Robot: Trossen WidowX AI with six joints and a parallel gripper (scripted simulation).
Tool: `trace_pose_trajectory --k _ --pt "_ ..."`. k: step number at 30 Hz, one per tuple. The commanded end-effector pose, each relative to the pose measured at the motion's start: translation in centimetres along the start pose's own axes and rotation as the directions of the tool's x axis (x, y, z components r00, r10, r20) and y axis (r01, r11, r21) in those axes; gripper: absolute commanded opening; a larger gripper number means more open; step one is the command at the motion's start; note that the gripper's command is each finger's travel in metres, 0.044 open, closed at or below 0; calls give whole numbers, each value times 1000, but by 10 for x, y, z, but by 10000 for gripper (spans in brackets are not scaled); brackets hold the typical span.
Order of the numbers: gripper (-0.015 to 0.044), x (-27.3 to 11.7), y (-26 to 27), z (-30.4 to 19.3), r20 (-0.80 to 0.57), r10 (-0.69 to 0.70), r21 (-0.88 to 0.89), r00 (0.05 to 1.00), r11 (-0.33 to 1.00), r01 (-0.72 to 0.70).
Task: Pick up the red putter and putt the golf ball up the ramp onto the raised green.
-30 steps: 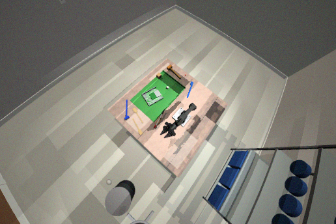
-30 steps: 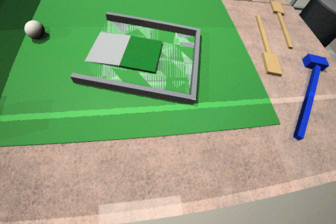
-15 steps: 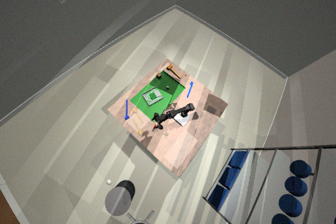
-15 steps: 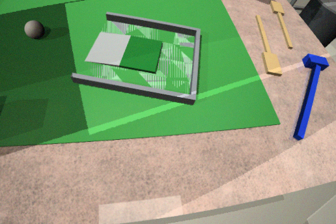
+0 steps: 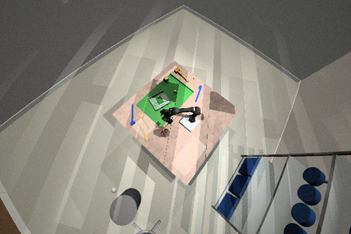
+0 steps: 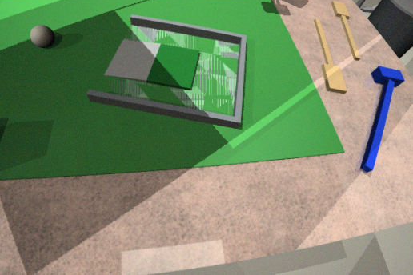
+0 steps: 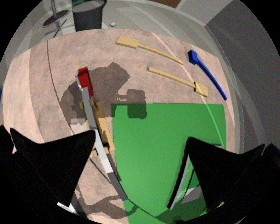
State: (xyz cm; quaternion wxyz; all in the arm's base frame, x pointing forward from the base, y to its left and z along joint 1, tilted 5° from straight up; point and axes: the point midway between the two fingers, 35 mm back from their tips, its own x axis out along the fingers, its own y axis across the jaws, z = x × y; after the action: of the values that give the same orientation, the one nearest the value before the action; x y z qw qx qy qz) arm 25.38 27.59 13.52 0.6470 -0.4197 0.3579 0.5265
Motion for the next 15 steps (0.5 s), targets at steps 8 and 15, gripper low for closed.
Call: trace_pose_trajectory --k 8,15 --pt "440 15 15 -126 -200 287 -272 937 902 -334" --pt "440 15 16 -128 -200 287 -272 937 902 -335"
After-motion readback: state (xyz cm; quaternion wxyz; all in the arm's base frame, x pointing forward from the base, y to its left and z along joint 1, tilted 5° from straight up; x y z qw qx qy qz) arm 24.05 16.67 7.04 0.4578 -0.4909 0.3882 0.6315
